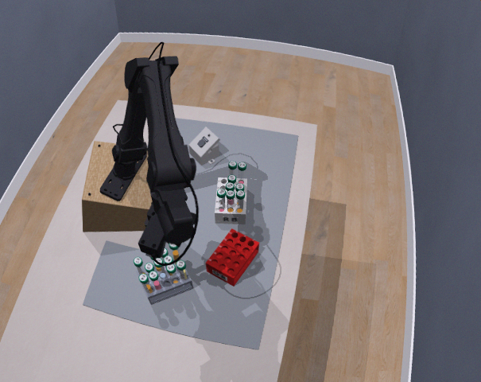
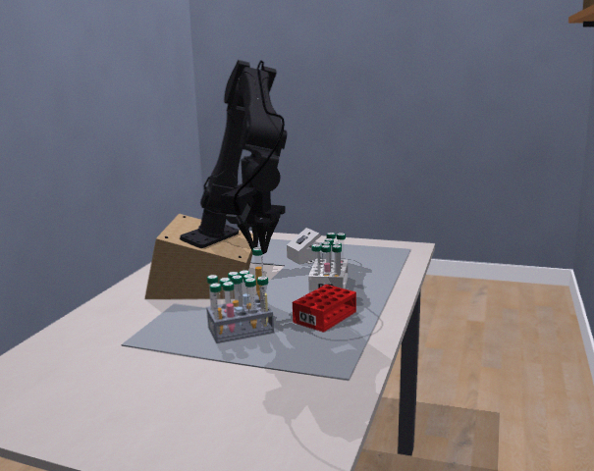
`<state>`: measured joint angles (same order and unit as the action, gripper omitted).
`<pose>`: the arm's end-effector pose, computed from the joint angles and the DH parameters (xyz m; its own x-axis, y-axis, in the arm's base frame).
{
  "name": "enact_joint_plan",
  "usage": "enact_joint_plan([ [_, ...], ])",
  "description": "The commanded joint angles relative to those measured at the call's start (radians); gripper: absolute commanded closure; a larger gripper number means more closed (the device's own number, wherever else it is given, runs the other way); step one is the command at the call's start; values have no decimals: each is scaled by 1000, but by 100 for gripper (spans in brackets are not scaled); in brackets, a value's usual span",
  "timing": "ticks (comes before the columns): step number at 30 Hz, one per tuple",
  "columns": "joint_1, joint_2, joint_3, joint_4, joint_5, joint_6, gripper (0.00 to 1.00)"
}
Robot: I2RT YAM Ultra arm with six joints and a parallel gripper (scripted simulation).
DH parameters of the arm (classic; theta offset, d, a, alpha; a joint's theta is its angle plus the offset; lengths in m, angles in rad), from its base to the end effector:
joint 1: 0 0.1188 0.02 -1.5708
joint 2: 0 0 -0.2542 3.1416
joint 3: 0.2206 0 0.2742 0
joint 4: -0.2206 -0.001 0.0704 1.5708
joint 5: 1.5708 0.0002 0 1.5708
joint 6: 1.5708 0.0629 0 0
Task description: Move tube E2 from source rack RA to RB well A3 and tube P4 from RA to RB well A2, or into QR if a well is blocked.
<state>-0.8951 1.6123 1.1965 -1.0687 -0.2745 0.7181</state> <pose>0.2084 -0.2311 0.1891 0.0153 0.9935 0.1128 0.9646 -0.0444 0.2601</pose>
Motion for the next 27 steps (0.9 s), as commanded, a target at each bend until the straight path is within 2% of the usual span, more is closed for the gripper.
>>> enact_joint_plan([
  [1,-19,-33,42,-32,-2,-11,100],
  [15,-15,-18,39,-42,-1,-9,100],
  [17,-24,-36,59,-53,-4,-15,100],
  [23,-25,4,66,-55,-4,-14,100],
  [24,-25,-37,60,-42,-3,-15,100],
  [27,-25,-54,-2,-47,-4,-16,100],
])
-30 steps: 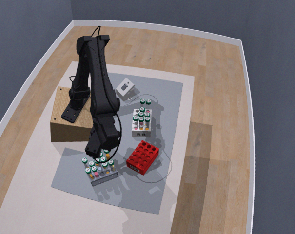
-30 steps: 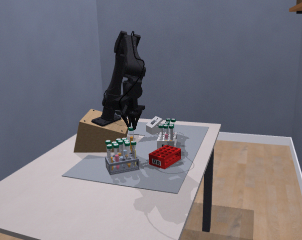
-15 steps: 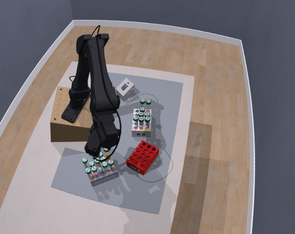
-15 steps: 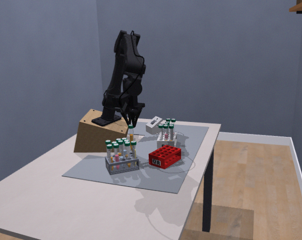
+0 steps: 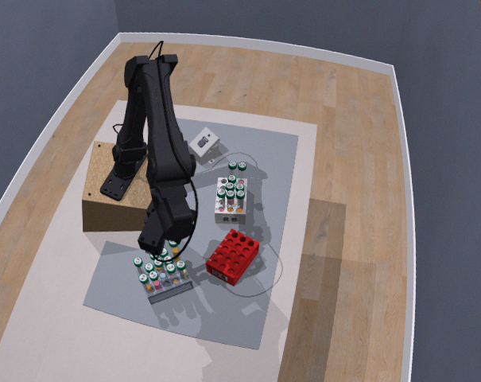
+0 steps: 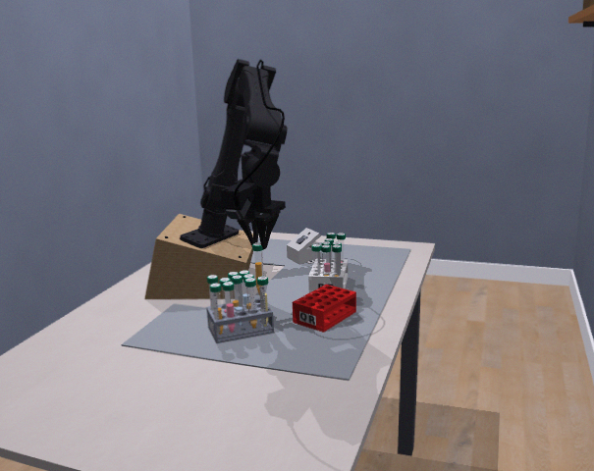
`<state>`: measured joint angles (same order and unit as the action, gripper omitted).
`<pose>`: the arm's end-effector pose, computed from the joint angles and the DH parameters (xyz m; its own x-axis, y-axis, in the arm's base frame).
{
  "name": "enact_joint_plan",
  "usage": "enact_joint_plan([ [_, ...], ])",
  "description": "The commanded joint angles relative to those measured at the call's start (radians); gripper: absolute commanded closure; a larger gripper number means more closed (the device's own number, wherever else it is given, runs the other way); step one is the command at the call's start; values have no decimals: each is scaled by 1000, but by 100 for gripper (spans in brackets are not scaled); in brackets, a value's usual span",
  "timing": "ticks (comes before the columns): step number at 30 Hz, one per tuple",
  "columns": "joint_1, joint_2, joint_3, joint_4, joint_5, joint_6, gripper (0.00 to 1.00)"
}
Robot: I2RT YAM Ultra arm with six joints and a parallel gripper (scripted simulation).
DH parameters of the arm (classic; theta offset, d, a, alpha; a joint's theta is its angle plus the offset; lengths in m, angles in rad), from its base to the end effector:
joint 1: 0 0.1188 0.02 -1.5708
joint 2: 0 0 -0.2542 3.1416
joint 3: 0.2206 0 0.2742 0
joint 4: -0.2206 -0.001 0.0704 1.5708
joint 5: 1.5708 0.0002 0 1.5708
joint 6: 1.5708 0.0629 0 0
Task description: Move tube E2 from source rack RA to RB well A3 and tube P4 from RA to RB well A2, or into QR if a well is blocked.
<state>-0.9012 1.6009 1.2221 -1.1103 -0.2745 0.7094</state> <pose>0.2059 -0.2310 0.1992 0.0133 0.9934 0.1141 0.9652 -0.0426 0.2581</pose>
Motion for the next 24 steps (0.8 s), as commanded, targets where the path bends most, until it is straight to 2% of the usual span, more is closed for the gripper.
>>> enact_joint_plan([
  [1,-19,-49,-34,-8,-4,-7,100],
  [24,-29,-184,-172,-11,-7,-19,100],
])
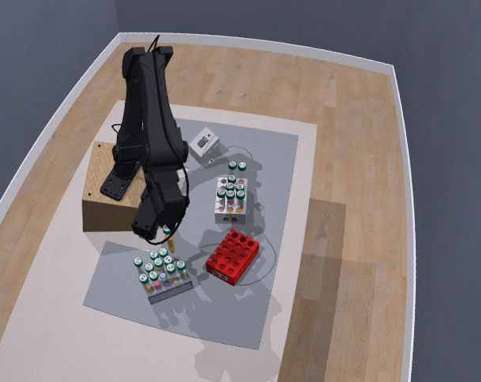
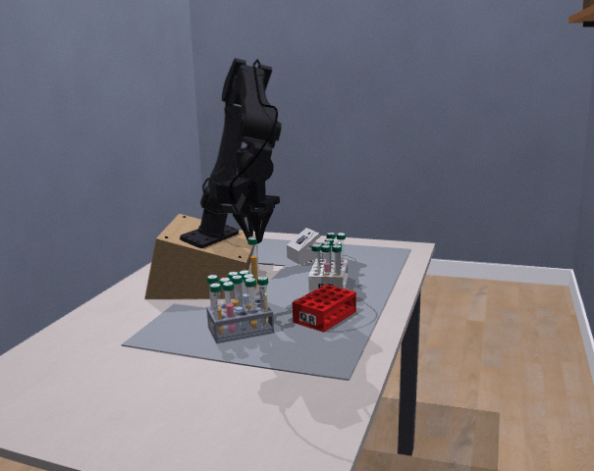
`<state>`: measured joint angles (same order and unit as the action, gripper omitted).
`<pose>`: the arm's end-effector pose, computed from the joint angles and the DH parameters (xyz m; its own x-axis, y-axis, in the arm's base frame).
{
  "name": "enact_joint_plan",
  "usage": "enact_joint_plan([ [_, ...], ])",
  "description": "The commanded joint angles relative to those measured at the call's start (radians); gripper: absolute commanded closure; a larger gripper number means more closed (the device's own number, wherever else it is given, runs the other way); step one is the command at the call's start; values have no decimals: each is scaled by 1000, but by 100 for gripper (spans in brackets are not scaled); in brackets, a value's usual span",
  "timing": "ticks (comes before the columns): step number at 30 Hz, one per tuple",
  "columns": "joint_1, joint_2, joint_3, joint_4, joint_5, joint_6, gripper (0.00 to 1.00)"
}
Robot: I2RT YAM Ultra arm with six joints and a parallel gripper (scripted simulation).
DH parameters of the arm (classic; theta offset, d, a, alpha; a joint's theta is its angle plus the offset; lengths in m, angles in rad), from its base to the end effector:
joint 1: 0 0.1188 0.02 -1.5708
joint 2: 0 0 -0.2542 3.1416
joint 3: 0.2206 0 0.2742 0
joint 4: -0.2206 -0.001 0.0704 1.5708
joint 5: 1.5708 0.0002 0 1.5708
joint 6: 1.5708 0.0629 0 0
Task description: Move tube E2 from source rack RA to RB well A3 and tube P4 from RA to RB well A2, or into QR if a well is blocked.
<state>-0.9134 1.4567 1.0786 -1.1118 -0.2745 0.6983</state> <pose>0.1806 -0.2045 0.1978 0.0148 0.9936 0.1118 0.9649 -0.0435 0.2589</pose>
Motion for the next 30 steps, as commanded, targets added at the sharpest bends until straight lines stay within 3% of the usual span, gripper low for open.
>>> enact_joint_plan([
  [1,-18,-46,-34,-11,-8,-9,100],
  [17,-27,-135,-117,-23,-9,-19,100],
  [20,31,-143,-68,-5,2,35,100],
  [30,147,-147,-43,1,14,154,100],
])
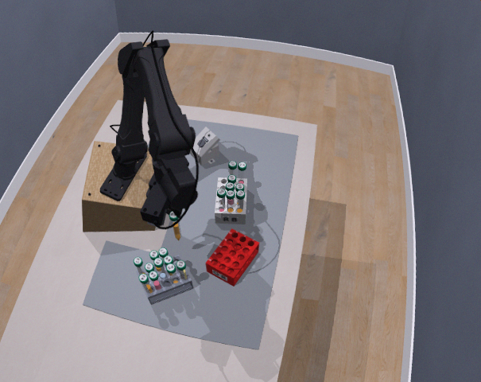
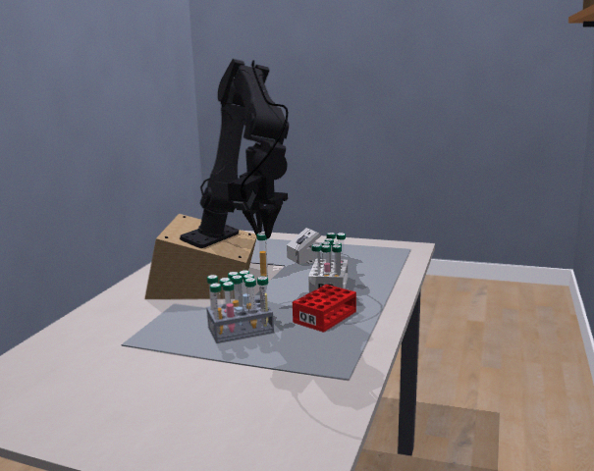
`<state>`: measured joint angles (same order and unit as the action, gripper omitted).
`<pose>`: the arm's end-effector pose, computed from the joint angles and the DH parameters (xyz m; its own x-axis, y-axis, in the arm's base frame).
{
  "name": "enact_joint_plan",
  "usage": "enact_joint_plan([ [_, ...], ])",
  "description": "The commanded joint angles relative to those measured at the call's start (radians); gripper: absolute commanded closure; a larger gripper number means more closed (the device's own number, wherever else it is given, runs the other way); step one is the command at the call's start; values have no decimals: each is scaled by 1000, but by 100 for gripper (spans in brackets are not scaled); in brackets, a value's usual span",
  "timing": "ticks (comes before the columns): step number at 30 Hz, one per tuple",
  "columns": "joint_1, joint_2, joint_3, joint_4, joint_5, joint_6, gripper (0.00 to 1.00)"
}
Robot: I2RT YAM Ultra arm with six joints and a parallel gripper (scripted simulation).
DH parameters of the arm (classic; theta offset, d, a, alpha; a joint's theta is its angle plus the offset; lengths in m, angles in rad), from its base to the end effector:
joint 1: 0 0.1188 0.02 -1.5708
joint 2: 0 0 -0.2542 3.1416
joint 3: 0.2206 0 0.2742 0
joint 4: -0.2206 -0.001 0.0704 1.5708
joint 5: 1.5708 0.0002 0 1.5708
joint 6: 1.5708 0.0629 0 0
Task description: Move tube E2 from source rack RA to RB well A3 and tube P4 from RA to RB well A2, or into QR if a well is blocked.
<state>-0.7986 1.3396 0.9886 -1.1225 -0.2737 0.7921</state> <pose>0.1846 -0.1638 0.2002 -0.0098 0.9923 0.1233 0.9659 -0.0225 0.2581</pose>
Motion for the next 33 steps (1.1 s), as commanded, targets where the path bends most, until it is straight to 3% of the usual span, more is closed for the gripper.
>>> enact_joint_plan([
  [1,46,-29,51,14,15,75,100],
  [21,292,54,150,14,59,325,100],
  [33,282,49,153,9,70,-6,100],
])
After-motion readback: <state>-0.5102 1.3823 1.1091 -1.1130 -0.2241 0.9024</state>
